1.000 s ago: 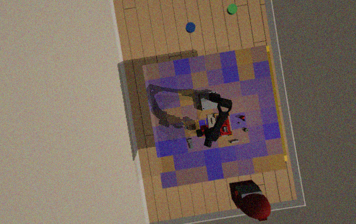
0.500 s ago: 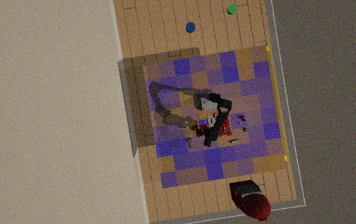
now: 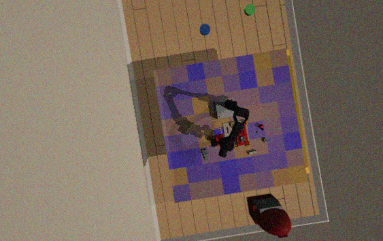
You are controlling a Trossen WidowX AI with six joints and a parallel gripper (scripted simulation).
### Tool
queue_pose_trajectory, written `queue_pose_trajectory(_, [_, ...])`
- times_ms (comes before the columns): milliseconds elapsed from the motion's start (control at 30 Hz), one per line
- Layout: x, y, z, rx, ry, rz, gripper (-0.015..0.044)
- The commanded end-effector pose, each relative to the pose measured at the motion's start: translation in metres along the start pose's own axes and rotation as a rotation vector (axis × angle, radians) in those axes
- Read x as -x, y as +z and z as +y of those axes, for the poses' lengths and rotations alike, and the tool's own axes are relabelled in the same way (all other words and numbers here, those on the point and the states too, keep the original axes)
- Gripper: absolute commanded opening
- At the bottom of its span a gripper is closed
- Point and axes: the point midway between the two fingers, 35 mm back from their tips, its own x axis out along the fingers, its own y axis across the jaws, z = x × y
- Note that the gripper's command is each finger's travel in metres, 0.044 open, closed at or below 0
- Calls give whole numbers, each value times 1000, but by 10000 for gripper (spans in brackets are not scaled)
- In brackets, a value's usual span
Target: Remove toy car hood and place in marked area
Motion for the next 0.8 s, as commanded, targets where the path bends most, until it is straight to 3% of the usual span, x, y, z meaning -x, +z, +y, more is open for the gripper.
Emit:
queue_pose_trajectory(0, [-6, -2, 1, 6, 6, 7, 0])
queue_pose_trajectory(767, [-26, -4, 2, 6, 6, 8, 0])
